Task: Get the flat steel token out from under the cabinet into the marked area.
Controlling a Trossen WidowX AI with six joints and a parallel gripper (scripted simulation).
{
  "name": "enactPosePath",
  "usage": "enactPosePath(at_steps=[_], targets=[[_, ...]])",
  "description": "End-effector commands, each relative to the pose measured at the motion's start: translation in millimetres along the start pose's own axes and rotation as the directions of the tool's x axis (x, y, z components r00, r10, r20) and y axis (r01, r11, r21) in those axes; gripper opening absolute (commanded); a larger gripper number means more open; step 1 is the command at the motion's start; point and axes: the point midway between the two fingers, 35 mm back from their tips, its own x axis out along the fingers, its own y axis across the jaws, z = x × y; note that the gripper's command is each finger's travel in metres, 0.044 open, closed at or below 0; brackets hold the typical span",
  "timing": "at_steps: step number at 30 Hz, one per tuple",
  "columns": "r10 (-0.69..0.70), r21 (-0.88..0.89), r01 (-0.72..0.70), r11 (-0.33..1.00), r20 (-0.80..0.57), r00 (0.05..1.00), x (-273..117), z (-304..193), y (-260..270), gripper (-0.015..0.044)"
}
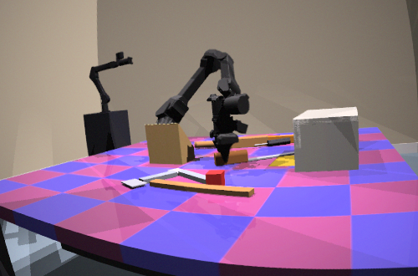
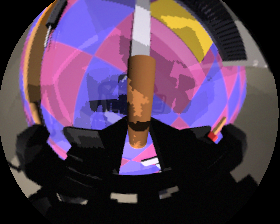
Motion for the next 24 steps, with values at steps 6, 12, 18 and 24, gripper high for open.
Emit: enactPosePath(at_steps=[6,12,18,24], targets=[[-0.004,0.0,0.004,1.0,0.003,1.0,-1.1,-6.1,-10.3,0.0],[-0.004,0.0,0.004,1.0,0.003,1.0,-1.2,-10.3,-15.6,0.0],[-0.004,0.0,0.004,1.0,0.002,1.0,-1.3,-14.5,-21.2,0.0],[-0.005,0.0,0.005,1.0,0.002,1.0,-1.4,-18.7,-26.7,0.0]])
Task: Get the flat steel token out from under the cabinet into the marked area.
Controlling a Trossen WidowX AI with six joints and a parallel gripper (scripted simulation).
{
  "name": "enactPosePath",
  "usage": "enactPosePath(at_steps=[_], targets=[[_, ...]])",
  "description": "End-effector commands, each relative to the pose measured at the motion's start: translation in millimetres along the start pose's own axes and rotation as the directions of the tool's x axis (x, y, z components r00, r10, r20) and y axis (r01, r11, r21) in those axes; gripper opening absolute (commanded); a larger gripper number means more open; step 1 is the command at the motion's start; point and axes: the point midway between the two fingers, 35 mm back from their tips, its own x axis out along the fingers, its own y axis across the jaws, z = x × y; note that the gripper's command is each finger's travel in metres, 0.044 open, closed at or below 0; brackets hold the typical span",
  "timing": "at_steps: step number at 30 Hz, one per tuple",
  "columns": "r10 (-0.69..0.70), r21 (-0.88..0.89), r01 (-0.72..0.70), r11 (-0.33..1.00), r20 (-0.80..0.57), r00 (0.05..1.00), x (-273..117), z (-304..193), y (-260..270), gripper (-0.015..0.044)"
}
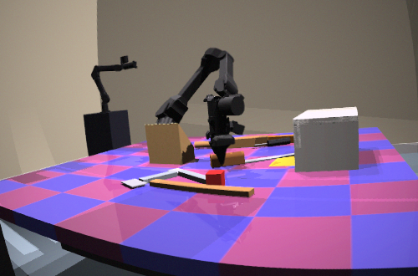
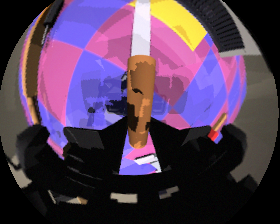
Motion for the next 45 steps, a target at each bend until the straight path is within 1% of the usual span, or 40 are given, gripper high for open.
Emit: enactPosePath(at_steps=[1,45], targets=[[-0.004,-0.001,0.004,1.0,0.003,1.0,-1.2,-2.3,-6.2,0.0],[-0.007,-0.001,0.007,1.0,0.001,1.0,-2.0,-32.4,-47.1,0.0]])
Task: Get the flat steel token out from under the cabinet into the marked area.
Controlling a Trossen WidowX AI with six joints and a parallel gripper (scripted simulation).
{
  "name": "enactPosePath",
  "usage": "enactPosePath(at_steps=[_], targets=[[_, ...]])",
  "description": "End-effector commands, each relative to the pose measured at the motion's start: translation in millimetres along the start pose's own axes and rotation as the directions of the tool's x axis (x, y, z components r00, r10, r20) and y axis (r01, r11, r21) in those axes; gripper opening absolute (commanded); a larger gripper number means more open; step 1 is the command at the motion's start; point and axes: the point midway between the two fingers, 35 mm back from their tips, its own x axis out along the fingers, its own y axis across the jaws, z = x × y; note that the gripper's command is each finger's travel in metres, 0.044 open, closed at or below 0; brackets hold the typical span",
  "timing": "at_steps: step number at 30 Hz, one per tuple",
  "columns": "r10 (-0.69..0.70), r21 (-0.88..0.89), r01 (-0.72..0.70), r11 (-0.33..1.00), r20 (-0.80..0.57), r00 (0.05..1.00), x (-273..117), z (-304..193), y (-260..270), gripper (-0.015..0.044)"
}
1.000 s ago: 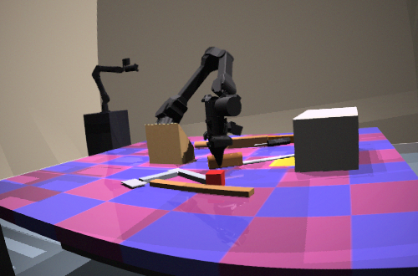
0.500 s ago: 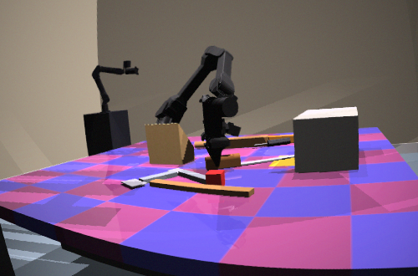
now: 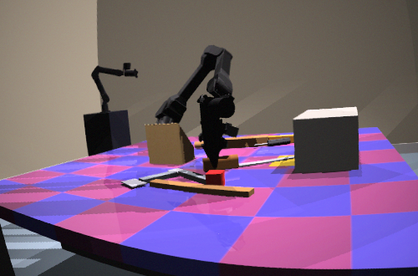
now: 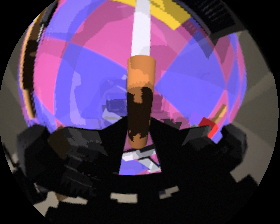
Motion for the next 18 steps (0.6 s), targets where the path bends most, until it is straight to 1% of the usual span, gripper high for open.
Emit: enactPosePath(at_steps=[1,18], targets=[[-0.003,0.0,0.003,1.0,0.003,1.0,-1.2,-2.5,-6.1,0.0],[-0.005,-0.001,0.005,1.0,0.002,1.0,-1.5,-13.8,-22.1,0.0]])
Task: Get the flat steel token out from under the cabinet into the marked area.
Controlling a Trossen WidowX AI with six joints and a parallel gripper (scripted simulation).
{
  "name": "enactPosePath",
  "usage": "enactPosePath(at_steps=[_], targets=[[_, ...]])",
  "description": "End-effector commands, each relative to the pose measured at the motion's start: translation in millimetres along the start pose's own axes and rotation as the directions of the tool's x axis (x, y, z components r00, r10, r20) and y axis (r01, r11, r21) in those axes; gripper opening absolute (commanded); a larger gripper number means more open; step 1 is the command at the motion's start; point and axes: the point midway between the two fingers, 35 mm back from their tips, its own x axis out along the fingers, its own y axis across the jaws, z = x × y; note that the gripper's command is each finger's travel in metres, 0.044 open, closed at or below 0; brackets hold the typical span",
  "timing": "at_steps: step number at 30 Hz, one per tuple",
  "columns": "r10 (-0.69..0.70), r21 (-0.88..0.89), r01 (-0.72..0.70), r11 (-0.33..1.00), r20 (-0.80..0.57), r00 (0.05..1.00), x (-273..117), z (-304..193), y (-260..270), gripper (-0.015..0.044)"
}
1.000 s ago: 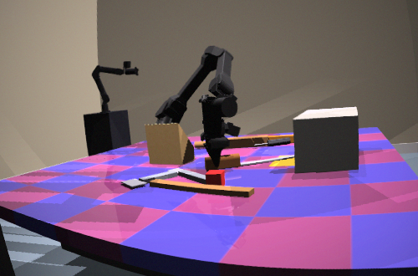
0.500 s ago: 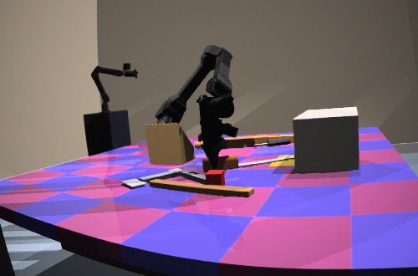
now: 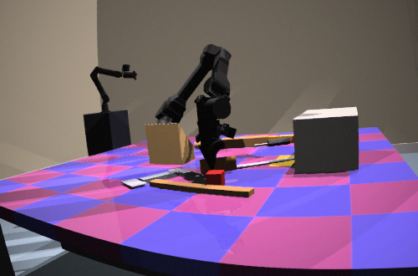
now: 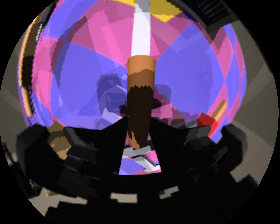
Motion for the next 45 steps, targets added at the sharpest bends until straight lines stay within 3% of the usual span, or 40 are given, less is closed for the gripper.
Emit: enactPosePath(at_steps=[1,45], targets=[[-0.003,0.0,0.003,1.0,0.003,1.0,-1.2,-2.6,-6.1,0.0],[-0.007,-0.001,0.007,1.0,0.001,1.0,-2.2,-31.0,-48.2,0.0]])
